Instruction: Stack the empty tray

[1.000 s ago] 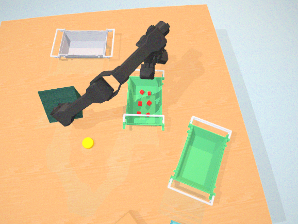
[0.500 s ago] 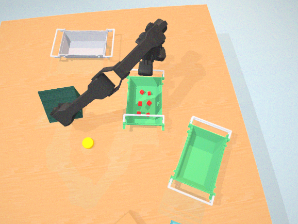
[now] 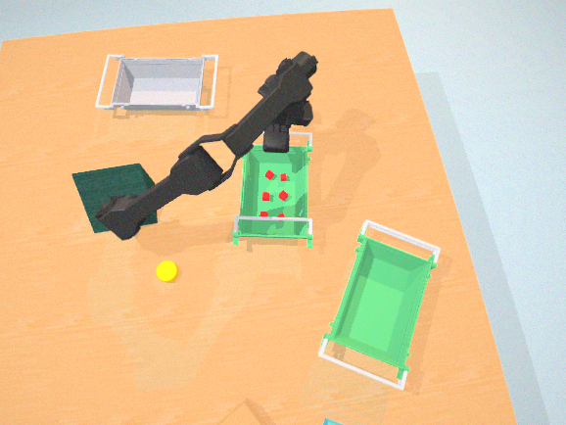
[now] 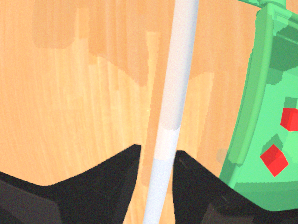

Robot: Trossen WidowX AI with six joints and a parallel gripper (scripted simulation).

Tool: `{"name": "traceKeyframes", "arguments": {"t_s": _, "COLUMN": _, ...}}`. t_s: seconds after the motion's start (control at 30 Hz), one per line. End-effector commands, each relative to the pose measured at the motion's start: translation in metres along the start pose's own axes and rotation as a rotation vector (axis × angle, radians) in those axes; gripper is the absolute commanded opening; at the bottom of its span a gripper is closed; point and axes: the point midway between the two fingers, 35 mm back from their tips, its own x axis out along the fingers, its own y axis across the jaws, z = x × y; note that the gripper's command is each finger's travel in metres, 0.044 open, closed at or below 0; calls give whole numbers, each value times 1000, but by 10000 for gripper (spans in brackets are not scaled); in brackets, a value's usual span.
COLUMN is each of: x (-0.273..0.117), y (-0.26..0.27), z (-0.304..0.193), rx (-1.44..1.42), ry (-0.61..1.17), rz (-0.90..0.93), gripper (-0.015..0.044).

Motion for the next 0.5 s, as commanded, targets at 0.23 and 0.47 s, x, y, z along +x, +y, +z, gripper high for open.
{"name": "traceKeyframes", "arguments": {"t_s": 0.23, "x": -1, "y": -9, "z": -1, "rx": -7, "ry": 0, "rz": -8, "gripper": 84}}
{"name": "traceKeyframes", "arguments": {"t_s": 0.47, "x": -19, "y": -24, "z": -1, "rx": -8, "ry": 1, "rz": -8, "gripper": 84}}
